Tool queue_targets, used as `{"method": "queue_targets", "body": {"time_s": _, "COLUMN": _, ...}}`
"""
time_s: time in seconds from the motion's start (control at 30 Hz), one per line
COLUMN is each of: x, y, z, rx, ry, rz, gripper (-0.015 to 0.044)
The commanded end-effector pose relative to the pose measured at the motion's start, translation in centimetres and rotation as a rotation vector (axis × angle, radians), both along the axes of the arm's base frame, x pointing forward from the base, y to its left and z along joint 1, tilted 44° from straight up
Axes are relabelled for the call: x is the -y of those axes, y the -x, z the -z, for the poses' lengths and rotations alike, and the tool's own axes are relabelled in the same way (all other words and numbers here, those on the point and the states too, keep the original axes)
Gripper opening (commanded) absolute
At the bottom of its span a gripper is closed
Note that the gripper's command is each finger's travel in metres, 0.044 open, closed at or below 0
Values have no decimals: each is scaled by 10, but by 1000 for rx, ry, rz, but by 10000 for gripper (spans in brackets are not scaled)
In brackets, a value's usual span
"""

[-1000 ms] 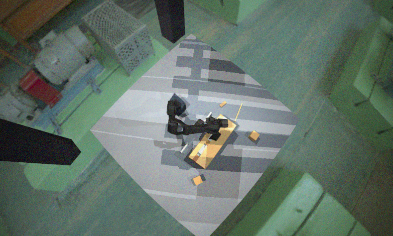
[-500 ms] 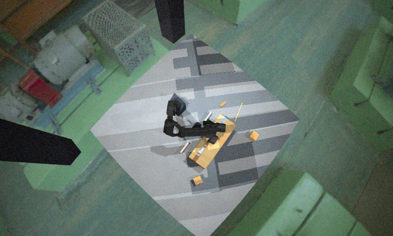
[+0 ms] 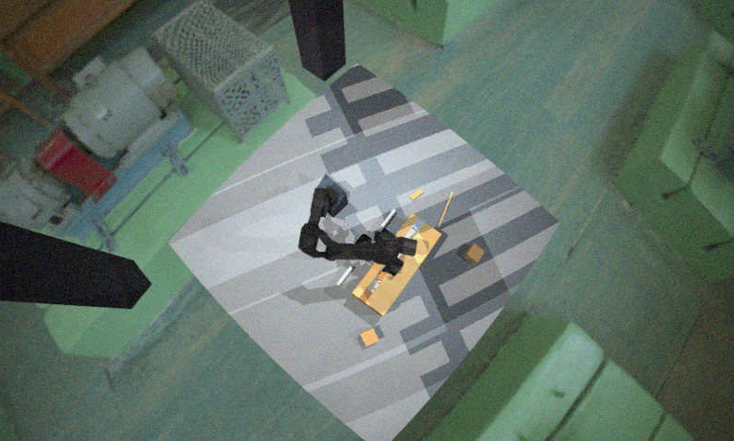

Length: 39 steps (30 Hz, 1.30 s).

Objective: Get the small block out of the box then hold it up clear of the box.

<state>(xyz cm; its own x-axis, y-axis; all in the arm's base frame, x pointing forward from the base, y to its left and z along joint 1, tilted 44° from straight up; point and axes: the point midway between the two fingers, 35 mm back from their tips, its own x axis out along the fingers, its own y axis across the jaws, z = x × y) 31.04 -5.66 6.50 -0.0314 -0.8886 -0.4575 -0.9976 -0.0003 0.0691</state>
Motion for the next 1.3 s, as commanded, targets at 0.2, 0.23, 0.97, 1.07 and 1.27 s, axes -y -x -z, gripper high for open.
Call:
{"method": "queue_targets", "body": {"time_s": 0.2, "x": 14, "y": -1, "z": -14, "rx": 3, "ry": 2, "rz": -1, "gripper": 400}}
{"method": "queue_targets", "body": {"time_s": 0.23, "x": 15, "y": -1, "z": -15, "rx": 3, "ry": 2, "rz": -1, "gripper": 400}}
{"method": "queue_targets", "body": {"time_s": 0.97, "x": 43, "y": -4, "z": -42, "rx": 3, "ry": 4, "rz": -1, "gripper": 400}}
{"method": "queue_targets", "body": {"time_s": 1.07, "x": 47, "y": -4, "z": -46, "rx": 3, "ry": 5, "rz": -1, "gripper": 400}}
{"method": "queue_targets", "body": {"time_s": 1.27, "x": 55, "y": -4, "z": -53, "rx": 3, "ry": 5, "rz": -1, "gripper": 400}}
